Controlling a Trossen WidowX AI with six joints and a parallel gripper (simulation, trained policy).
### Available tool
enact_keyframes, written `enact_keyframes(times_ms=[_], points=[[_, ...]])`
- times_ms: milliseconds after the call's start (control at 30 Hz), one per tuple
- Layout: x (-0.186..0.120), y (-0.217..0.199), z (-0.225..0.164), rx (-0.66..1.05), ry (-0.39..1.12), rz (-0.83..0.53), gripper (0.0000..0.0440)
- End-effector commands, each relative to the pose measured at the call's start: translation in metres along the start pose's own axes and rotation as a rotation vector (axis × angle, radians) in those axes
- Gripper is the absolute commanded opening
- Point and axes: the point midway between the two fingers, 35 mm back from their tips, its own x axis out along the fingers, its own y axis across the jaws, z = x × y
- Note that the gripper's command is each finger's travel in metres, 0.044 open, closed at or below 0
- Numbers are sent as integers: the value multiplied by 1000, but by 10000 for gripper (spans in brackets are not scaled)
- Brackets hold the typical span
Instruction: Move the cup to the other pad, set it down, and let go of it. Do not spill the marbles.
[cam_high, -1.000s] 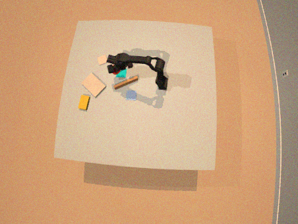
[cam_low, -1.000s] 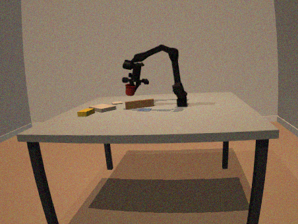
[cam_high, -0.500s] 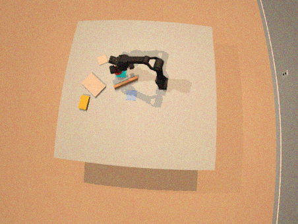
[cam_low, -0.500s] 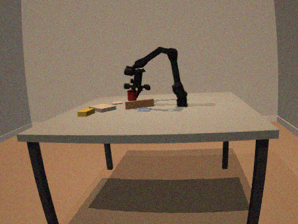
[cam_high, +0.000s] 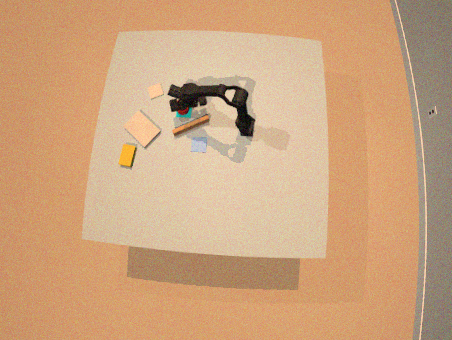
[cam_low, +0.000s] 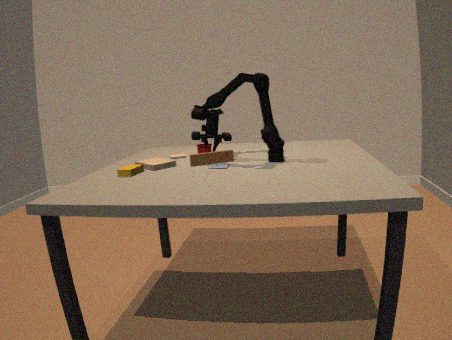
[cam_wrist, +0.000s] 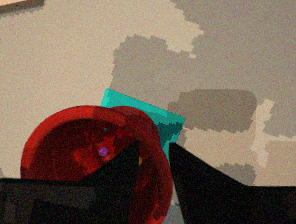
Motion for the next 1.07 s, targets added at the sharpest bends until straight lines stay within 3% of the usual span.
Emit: enact_keyframes(times_ms=[0,733,867,1033], points=[[-5,2,5,22,-8,34,140],[-58,-6,16,62,-37,163,241],[-74,-6,22,68,-60,192,283],[-89,-6,30,84,-77,215,390]])
